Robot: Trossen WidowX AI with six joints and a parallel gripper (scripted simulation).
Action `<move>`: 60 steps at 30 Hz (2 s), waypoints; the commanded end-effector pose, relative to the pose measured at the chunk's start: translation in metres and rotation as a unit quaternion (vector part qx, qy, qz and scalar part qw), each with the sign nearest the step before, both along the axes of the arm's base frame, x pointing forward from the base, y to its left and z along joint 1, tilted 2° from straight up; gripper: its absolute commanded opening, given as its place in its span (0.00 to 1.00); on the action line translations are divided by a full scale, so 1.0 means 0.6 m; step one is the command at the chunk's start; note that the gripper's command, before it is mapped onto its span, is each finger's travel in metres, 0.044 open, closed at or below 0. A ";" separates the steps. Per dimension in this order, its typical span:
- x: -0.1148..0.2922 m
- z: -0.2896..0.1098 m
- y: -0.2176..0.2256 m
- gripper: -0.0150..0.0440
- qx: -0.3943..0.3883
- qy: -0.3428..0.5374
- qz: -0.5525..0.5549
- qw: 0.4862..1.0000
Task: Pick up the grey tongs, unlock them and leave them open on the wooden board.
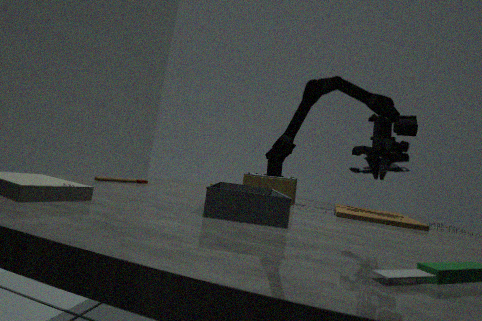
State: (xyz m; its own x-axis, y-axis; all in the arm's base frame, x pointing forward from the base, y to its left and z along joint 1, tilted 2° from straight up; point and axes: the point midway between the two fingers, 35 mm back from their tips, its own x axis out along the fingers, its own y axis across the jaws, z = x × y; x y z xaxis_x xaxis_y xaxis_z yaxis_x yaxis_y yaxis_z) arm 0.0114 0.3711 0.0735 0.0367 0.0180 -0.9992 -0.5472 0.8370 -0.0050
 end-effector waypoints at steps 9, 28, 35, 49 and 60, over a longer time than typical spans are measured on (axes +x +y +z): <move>0.000 -0.018 0.004 0.00 -0.001 0.005 0.001 1.000; 0.001 -0.070 0.007 0.00 -0.001 0.005 0.001 1.000; 0.002 -0.089 0.007 0.00 -0.001 0.005 0.001 1.000; 0.003 -0.126 0.005 0.00 -0.002 0.005 0.001 1.000; 0.003 -0.141 0.003 0.00 -0.002 0.005 0.001 1.000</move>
